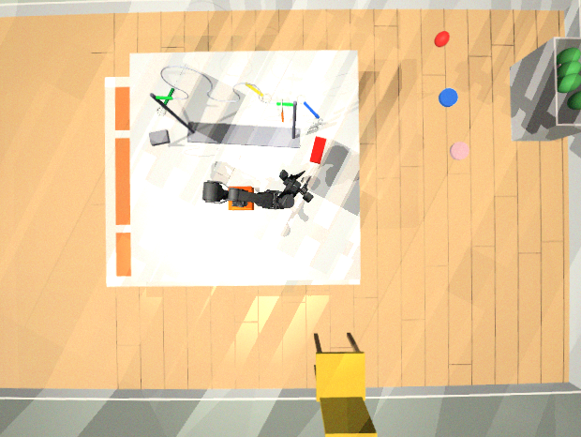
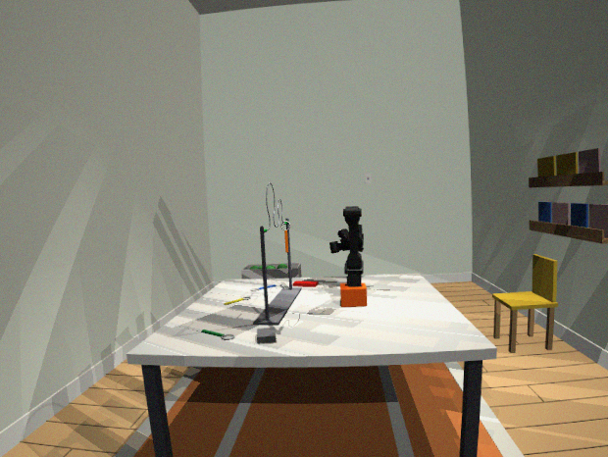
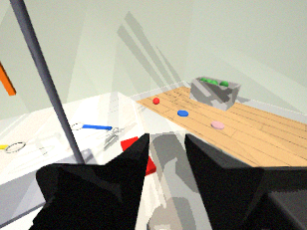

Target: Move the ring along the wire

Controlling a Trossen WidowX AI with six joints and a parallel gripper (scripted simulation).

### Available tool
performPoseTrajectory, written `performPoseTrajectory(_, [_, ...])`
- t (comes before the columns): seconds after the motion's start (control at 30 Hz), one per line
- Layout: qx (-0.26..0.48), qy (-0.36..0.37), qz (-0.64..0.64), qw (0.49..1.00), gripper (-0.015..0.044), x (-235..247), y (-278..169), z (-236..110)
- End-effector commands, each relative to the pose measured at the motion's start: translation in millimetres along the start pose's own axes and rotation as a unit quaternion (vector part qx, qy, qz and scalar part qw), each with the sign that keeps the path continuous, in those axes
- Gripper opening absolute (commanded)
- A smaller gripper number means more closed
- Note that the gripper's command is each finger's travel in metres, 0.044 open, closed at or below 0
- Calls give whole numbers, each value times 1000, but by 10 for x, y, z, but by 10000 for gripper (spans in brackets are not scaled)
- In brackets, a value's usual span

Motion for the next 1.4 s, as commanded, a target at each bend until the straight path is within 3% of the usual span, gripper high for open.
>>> performPoseTrajectory(0.0, [-11, 59, -1, 998, 160, 183, -101, 192])
performPoseTrajectory(0.27, [-37, 204, -15, 978, 160, 787, -345, 511])
performPoseTrajectory(0.53, [-52, 335, -25, 940, 160, 1467, -605, 531])
performPoseTrajectory(0.7, [-52, 338, -26, 939, 160, 1500, -577, 565])
performPoseTrajectory(1.0, [-55, 338, -26, 939, 160, 1803, -75, 892])
performPoseTrajectory(1.37, [-55, 338, -25, 939, 160, 1864, -32, 965])
Point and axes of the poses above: the point midway between the two fingers, 35 mm back from their tips, its own z axis out along the fingers, its own x axis across the jaws, y = z × x, the point moved 4 cm from there along -z, back along the fingers, and after that the axes turned 6 degrees about z, right-handed, at the moved point
